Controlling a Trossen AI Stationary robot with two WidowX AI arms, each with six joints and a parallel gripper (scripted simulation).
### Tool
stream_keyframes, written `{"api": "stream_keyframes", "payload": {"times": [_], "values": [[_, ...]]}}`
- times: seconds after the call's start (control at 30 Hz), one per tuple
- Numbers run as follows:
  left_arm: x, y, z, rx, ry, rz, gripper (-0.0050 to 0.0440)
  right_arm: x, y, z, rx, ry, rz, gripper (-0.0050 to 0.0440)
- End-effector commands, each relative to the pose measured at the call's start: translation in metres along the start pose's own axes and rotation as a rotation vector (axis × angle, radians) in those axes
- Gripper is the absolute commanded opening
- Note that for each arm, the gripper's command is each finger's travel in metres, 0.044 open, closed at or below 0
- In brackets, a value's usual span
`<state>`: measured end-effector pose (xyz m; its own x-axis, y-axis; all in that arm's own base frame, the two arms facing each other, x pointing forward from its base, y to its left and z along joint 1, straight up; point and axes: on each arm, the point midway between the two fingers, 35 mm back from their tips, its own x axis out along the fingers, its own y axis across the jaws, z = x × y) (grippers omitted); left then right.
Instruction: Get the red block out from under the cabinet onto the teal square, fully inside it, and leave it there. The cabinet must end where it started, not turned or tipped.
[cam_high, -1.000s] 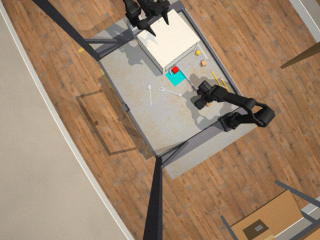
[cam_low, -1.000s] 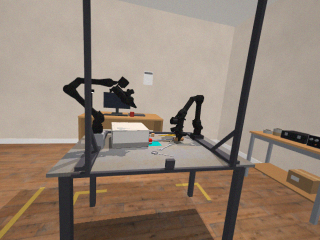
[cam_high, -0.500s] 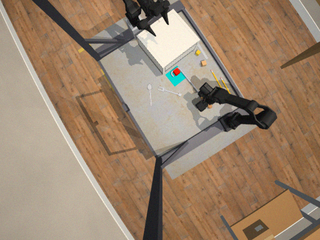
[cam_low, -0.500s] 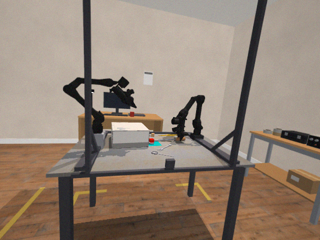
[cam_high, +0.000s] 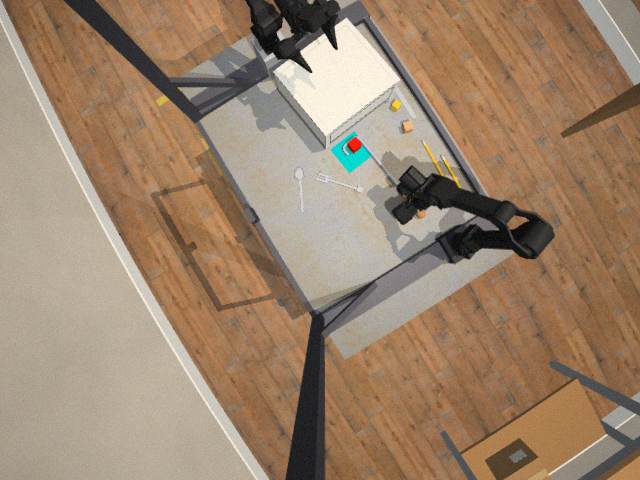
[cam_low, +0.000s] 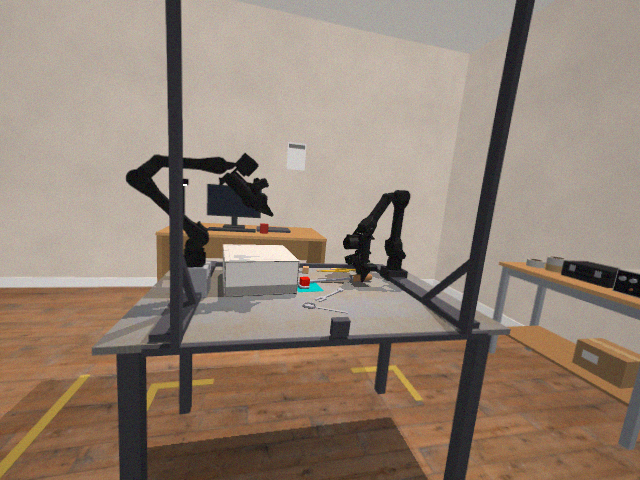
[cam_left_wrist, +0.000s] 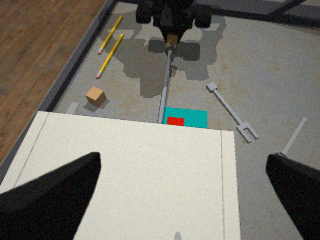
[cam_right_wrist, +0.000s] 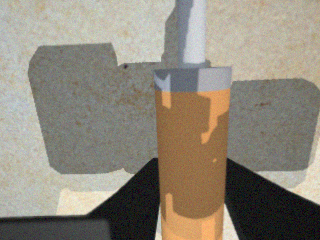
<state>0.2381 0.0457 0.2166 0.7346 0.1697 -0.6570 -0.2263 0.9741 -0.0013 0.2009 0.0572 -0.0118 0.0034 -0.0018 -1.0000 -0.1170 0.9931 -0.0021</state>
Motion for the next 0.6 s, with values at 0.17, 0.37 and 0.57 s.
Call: {"api": "stream_keyframes", "payload": {"times": [0.17,0.37,0.57], "values": [[-0.0030,0.0007,0.0038,-0.001,-0.014,0.001,0.0440,-0.0028,0.0027,0.0010,-0.079,-0.006,0.007,0.0116],[-0.0030,0.0007,0.0038,-0.001,-0.014,0.001,0.0440,-0.0028,0.0029,0.0011,-0.089,-0.007,0.008,0.0116],[-0.0030,0.0007,0.0038,-0.001,-0.014,0.001,0.0440,-0.0028,0.0029,0.0011,-0.089,-0.007,0.008,0.0116]]}}
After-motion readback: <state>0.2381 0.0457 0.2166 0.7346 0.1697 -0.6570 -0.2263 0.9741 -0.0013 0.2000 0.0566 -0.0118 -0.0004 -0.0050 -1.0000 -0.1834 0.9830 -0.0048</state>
